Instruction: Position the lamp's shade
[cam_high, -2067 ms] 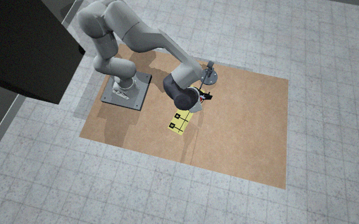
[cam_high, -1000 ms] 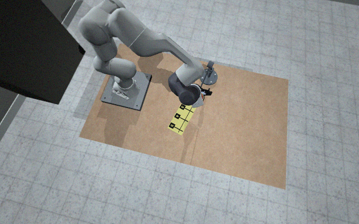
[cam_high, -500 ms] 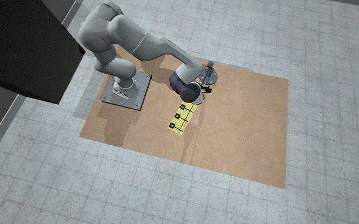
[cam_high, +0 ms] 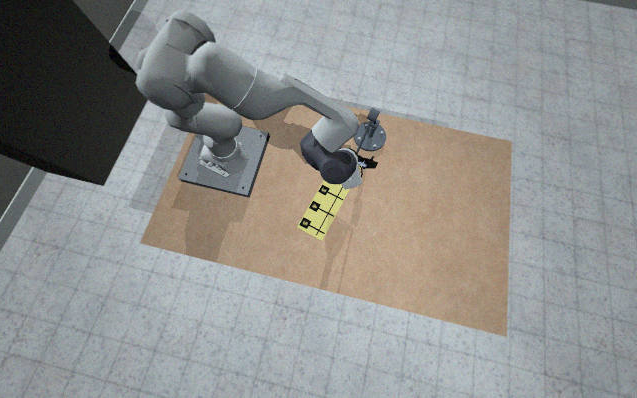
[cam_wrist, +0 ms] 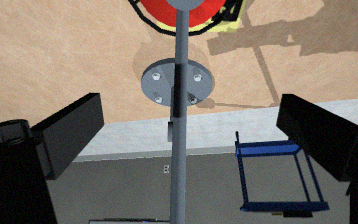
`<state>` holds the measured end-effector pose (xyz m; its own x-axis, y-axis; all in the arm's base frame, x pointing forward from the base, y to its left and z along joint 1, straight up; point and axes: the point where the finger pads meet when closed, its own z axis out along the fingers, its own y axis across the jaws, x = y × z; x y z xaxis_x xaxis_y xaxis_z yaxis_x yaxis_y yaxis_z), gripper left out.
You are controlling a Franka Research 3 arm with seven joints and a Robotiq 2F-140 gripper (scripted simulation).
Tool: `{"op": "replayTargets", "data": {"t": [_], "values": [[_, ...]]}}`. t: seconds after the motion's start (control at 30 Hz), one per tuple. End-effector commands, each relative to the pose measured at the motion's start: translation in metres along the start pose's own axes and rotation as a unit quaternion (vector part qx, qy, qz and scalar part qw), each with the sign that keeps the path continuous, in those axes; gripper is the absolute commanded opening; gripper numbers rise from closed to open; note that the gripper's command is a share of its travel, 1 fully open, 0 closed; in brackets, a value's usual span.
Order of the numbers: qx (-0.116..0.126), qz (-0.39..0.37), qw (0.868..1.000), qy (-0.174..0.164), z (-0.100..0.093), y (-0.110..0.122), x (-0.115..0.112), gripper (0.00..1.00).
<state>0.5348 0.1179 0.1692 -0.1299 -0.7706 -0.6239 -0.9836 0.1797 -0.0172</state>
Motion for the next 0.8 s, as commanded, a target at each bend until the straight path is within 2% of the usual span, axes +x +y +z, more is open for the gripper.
{"op": "replayTargets", "data": {"t": [0.0, 0.6, 0.63, 0.77], "values": [[0.007, 0.016, 1.000, 0.008, -0.0005, -0.0085, 0.0053, 1.00], [0.007, 0.016, 1.000, 0.008, -0.0005, -0.0085, 0.0053, 1.00], [0.007, 0.016, 1.000, 0.008, -0.0004, -0.0083, 0.0053, 0.10], [0.006, 0.015, 1.000, 0.008, -0.0003, -0.0079, 0.0054, 0.10]]}}
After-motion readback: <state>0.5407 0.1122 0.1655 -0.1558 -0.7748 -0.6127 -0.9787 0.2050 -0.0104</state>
